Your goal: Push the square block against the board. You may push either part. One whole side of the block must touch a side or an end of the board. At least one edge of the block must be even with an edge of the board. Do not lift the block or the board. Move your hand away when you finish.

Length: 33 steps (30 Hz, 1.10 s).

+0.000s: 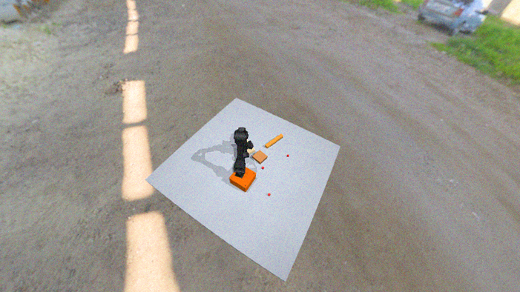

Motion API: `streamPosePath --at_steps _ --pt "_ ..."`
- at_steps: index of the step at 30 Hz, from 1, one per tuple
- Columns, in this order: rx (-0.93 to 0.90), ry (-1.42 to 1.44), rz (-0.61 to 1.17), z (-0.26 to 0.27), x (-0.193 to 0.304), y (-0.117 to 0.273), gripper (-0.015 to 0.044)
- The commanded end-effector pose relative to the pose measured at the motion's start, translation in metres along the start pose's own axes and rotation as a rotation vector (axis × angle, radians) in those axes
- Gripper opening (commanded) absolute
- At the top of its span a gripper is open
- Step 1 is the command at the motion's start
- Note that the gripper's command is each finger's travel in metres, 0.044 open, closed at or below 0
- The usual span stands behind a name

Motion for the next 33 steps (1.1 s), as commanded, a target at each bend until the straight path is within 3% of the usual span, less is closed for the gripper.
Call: streamPosePath --at_steps 1,33 --pt "0.005 0.001 -0.003 0.001 -0.006 -0.001 0.0" --pt "0.004 0.001 -0.005 0.008 -0.035 0.0 0.0"
Point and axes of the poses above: the point midway between the two fingers, 35 mm back from their tips, its own y axis back along the fingers, its own z axis across the jaws, x = y × z, the point moved 9 cm from there along y, back along the fingers, and after that the axes turned 9 degrees about y, right-handed, at the moved point
